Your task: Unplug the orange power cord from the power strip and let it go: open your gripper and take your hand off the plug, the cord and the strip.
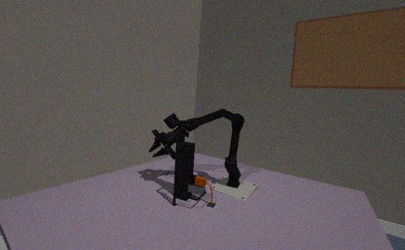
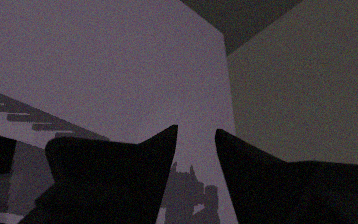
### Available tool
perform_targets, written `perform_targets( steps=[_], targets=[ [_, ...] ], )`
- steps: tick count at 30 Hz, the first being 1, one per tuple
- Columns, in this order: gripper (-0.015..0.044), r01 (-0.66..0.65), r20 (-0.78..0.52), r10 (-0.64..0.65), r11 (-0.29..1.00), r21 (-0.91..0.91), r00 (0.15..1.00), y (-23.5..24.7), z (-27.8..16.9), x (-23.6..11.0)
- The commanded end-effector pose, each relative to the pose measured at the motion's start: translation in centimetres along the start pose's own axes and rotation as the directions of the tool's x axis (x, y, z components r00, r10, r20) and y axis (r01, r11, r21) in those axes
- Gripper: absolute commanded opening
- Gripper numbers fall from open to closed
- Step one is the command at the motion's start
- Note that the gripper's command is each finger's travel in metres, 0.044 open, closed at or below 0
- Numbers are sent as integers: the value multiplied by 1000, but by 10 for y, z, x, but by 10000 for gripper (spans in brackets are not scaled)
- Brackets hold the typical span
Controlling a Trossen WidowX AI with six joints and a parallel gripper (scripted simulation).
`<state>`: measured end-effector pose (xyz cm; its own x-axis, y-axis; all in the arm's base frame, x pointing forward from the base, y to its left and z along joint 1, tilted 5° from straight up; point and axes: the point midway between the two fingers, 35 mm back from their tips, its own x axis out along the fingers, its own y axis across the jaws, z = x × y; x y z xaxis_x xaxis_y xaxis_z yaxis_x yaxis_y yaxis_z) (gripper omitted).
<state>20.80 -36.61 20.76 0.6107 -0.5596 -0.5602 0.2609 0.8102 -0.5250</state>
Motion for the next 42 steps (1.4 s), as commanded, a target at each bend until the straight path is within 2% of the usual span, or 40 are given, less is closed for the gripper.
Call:
perform_targets(
  steps=[1, 6, 12, 15, 22, 27, 33, 37, 42],
  targets=[
    [160, 94, 118, -78, 987, -132, 990, -13, 61, -3],
    [160, 178, 298, -117, 966, -186, 947, -7, 141, -24],
    [160, 189, 503, -90, 970, -151, 860, 21, 222, -68],
    [160, 159, 538, -60, 978, -138, 841, 39, 244, -84],
    [160, 69, 491, 120, 934, -351, 863, 106, 255, -79],
    [160, -40, 376, 281, 843, -536, 883, 164, 243, -74],
    [160, -220, 145, 456, 654, -724, 878, 227, 202, -73],
    [160, -362, -90, 535, 431, -827, 840, 261, 153, -85],
    [160, -499, -365, 570, 92, -862, 736, 282, 91, -108]
  ],
)
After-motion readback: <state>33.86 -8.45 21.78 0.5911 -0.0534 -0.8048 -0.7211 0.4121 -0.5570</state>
